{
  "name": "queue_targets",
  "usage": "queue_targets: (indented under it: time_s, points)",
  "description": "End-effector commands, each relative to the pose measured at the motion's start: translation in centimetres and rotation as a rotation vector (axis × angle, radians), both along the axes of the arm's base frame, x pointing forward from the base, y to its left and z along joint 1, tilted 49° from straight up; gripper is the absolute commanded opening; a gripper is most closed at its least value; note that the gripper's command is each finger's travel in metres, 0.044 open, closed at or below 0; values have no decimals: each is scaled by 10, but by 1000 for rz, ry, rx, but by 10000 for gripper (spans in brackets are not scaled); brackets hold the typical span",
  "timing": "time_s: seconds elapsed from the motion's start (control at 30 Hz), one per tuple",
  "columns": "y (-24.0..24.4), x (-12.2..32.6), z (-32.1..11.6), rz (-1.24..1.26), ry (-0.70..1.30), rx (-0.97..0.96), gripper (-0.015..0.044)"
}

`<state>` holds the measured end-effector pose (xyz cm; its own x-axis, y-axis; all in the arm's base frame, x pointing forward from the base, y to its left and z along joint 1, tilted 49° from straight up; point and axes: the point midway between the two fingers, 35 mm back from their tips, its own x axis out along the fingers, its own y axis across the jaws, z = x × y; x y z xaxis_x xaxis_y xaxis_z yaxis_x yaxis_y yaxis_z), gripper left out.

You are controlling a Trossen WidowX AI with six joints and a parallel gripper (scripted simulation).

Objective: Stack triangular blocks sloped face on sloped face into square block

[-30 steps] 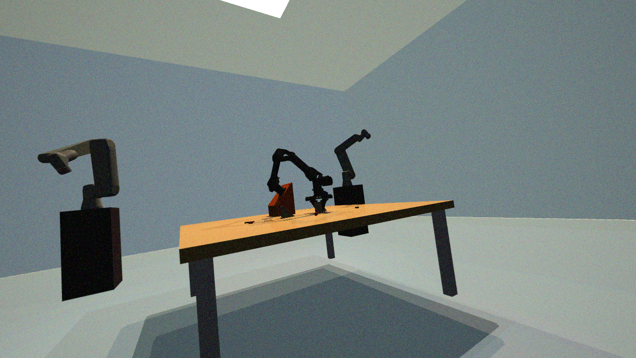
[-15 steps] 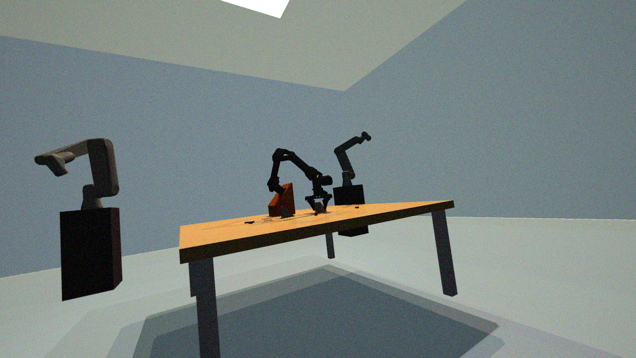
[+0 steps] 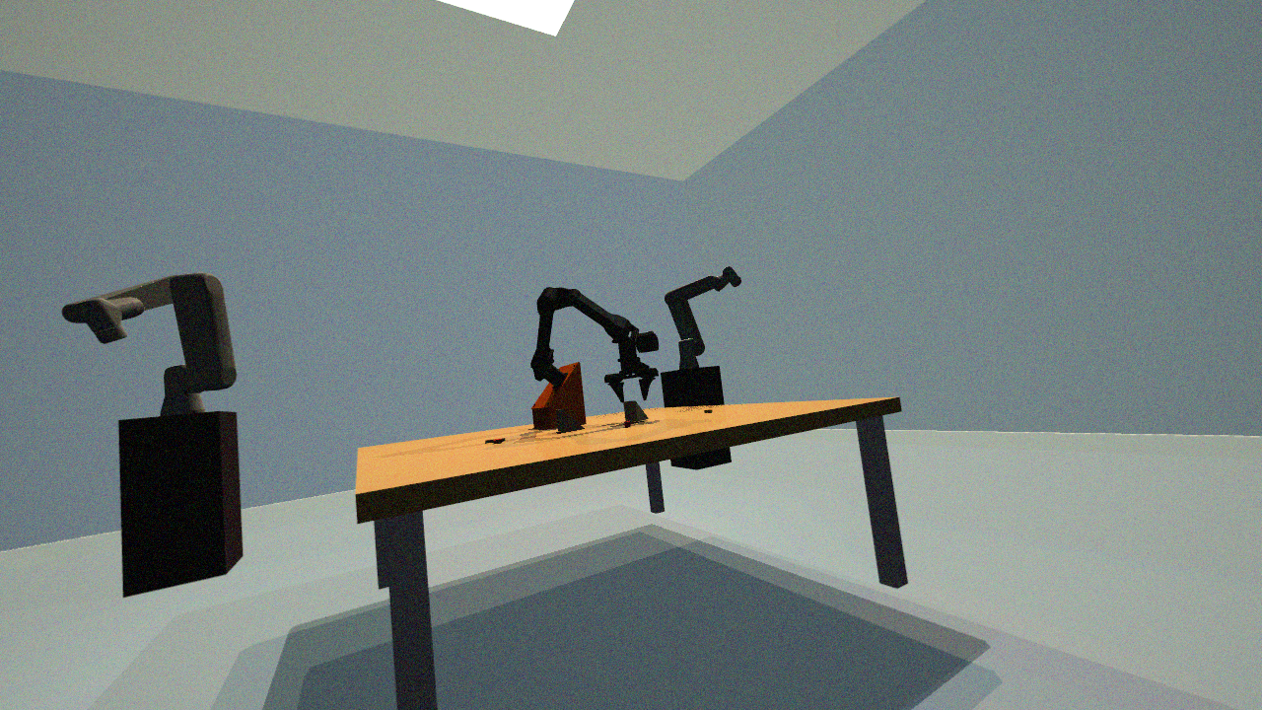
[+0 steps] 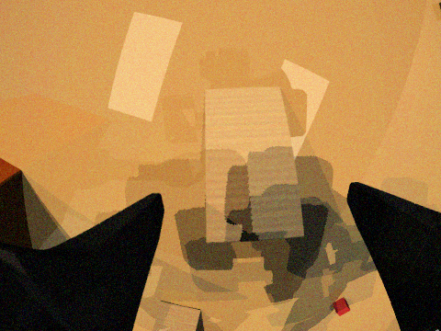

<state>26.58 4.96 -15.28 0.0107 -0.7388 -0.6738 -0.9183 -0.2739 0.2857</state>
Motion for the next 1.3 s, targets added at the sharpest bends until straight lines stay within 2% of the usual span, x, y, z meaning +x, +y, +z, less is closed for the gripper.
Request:
queue_targets:
  time_s: [0.0, 0.3, 0.5, 0.83, 1.27]
  points:
    - [-2, 1, 1, -14, 12, 15, 440]
    - [-35, 18, 28, -235, 177, 373, 440]
    - [-62, 36, 67, -262, 240, 771, 440]
    - [-63, 37, 68, -261, 239, 783, 440]
    - [-63, 33, 48, -261, 239, 783, 440]
